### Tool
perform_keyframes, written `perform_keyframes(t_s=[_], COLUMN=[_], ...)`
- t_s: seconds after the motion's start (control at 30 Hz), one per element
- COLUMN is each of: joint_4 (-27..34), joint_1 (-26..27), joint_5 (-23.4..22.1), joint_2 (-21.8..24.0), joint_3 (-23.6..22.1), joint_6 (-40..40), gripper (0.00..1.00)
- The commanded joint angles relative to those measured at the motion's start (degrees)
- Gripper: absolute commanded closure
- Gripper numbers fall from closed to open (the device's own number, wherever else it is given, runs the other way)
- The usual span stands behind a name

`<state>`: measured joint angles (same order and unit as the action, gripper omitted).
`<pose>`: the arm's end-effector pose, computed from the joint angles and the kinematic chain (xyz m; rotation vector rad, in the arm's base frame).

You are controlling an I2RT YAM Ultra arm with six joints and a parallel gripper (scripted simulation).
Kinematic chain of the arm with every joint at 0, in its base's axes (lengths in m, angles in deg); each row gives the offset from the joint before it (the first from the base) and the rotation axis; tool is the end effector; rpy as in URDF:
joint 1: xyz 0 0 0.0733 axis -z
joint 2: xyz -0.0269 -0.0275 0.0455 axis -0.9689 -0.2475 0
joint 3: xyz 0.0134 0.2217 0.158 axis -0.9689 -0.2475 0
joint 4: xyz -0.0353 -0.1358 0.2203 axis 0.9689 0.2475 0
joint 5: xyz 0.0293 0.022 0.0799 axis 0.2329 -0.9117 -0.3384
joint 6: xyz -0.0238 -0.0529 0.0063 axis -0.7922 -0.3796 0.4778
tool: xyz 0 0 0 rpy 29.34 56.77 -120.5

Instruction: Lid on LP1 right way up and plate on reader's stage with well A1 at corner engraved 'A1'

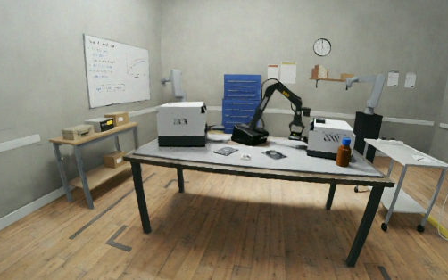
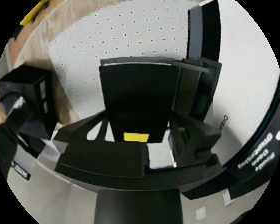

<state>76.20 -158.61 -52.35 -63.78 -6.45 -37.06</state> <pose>0.0464 0.3405 0.2284 -2.8848 0.2858 -0.1921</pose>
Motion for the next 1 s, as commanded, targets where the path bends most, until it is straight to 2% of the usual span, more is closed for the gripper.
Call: perform_keyframes(t_s=[0.0,0.4,0.53,0.97], joint_4=[1.45,-0.1,1.63,3.25], joint_1=[0.63,-0.28,-0.68,-0.74], joint_5=[-0.14,0.24,0.26,0.11], joint_2=[2.12,2.79,2.84,2.62], joint_3=[1.54,0.0,1.61,2.81], joint_6=[0.33,0.29,0.43,0.53], gripper=[0.15,0.15,0.15,0.15])
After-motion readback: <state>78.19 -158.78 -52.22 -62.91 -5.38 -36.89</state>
